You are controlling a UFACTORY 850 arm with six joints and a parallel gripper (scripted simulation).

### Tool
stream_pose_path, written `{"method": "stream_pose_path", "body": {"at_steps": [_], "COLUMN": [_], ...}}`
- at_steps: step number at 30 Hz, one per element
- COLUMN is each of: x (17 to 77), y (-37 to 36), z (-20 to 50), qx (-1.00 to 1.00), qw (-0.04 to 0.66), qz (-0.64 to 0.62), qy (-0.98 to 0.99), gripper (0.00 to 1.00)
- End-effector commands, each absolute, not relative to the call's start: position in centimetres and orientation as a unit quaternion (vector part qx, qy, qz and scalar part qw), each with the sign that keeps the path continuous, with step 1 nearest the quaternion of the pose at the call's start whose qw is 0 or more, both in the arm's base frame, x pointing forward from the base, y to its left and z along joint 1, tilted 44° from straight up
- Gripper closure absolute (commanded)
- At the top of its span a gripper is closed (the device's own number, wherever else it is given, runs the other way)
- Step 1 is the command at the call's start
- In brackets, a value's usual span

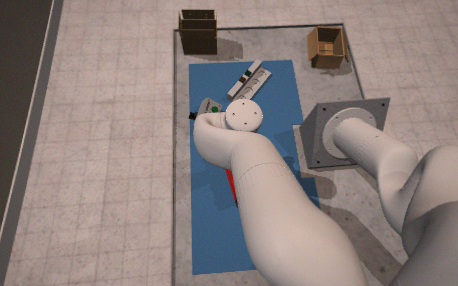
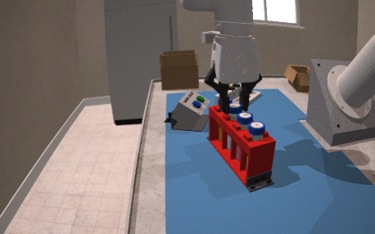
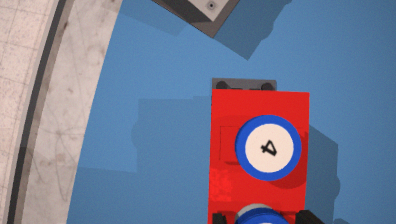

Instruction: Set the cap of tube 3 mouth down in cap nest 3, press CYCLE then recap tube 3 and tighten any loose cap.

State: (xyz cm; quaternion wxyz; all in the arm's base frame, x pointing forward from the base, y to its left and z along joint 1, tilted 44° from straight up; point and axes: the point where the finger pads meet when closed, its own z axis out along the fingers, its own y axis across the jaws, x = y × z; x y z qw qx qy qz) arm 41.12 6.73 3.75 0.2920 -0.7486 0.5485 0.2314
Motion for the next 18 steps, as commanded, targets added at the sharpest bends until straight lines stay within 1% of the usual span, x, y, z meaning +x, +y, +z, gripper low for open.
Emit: {"method": "stream_pose_path", "body": {"at_steps": [1,6,8,10,14,18], "x": [41.2,41.2,41.2,41.2,41.2,41.2], "y": [6.68,6.68,6.68,6.69,6.68,6.68], "z": [3.79,3.79,3.79,3.79,3.79,3.79], "qx": [-0.68,-0.596,-0.596,-0.535,-0.475,-0.475], "qw": [0.251,0.215,0.215,0.189,0.164,0.164], "qz": [0.273,0.302,0.302,0.319,0.333,0.333], "qy": [0.632,0.712,0.712,0.759,0.798,0.798], "gripper": [0.54,0.54,0.54,0.54,0.54,0.54]}}
